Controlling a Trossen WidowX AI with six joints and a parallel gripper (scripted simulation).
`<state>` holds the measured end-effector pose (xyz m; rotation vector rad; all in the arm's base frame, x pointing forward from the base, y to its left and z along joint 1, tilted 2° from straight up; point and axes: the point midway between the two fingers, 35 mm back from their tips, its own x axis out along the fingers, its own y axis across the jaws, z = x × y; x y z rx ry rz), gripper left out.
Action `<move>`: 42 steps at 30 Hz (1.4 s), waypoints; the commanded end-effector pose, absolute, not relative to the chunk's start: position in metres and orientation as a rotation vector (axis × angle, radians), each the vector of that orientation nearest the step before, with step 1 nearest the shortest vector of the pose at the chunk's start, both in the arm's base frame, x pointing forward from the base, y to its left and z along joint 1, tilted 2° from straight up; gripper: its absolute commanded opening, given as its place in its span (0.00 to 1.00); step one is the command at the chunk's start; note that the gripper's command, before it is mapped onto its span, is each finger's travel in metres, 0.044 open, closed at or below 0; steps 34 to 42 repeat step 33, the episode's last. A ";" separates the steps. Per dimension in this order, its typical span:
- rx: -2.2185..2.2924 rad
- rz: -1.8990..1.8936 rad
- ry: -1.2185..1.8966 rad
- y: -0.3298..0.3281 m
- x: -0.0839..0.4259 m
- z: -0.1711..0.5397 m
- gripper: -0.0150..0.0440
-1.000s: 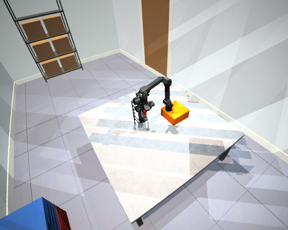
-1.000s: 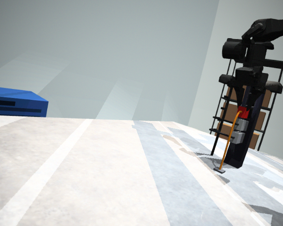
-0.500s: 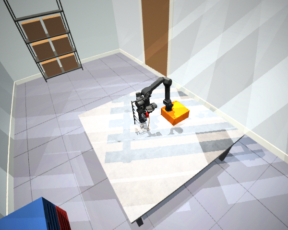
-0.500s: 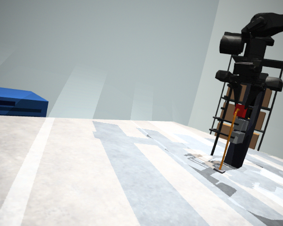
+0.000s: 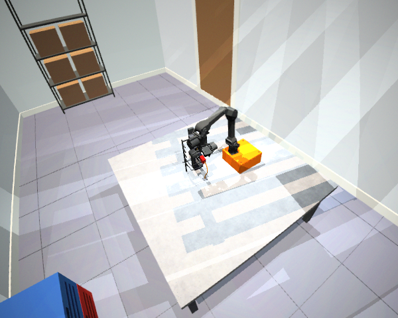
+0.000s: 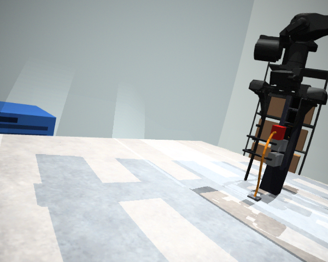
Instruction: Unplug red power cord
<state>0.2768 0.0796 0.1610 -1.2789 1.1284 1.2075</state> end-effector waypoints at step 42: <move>-1.280 1.215 1.121 0.130 0.272 0.171 1.00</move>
